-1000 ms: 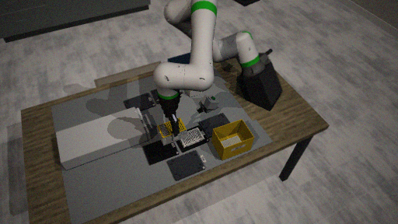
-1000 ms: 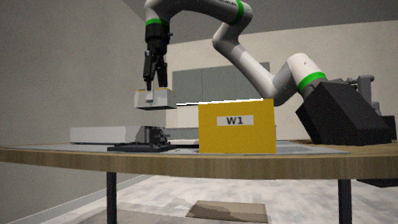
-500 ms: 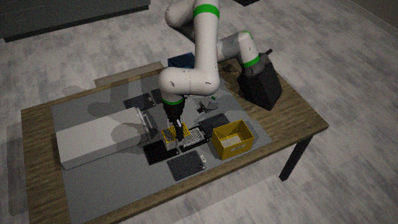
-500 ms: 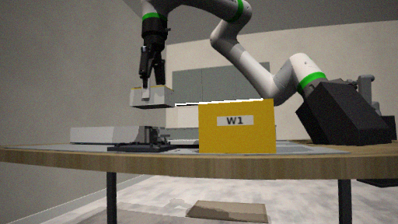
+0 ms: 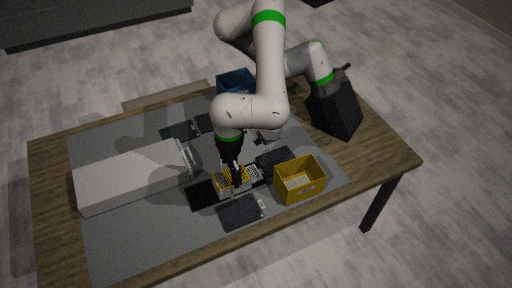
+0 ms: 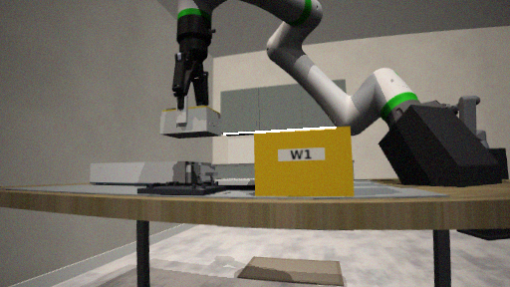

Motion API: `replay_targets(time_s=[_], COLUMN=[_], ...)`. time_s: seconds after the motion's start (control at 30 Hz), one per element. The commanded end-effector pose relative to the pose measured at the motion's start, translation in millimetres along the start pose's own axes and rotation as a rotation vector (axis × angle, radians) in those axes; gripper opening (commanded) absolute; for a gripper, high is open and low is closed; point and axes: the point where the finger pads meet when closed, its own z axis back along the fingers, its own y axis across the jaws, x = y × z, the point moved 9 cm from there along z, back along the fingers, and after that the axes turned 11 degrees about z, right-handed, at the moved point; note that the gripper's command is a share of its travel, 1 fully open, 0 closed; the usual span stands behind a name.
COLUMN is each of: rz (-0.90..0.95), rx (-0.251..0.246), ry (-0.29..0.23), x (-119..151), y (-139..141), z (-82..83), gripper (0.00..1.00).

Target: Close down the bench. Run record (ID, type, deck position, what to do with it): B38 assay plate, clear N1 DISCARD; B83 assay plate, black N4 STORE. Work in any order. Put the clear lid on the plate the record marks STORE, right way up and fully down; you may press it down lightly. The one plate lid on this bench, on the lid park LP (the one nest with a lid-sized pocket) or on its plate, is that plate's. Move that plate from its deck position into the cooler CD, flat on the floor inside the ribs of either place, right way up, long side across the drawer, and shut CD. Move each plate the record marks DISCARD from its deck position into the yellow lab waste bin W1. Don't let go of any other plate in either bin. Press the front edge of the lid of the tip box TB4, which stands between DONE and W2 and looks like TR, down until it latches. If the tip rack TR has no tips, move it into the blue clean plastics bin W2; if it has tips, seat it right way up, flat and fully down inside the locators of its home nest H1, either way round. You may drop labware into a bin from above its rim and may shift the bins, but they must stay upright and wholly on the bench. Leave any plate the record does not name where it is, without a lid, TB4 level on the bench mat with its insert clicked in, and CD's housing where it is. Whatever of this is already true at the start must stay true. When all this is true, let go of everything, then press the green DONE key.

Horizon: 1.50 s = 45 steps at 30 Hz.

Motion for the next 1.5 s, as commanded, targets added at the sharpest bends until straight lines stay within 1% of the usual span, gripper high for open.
replay_targets(time_s=[0.0, 0.1, 0.6, 0.97, 1.47], rz=[0.0, 0.0, 0.0, 0.0, 0.0], rx=[0.0, 0.0, 0.0, 0.0, 0.0], ry=[0.0, 0.0, 0.0, 0.0, 0.0], x=[-0.3, -0.3, -0.8, -0.8, -0.7], y=[-7.8, -10.5, -51.4, -50.6, -50.0], z=[0.3, 0.3, 0.3, 0.3, -17.0], gripper=[0.0, 0.0, 0.0, 0.0, 0.0])
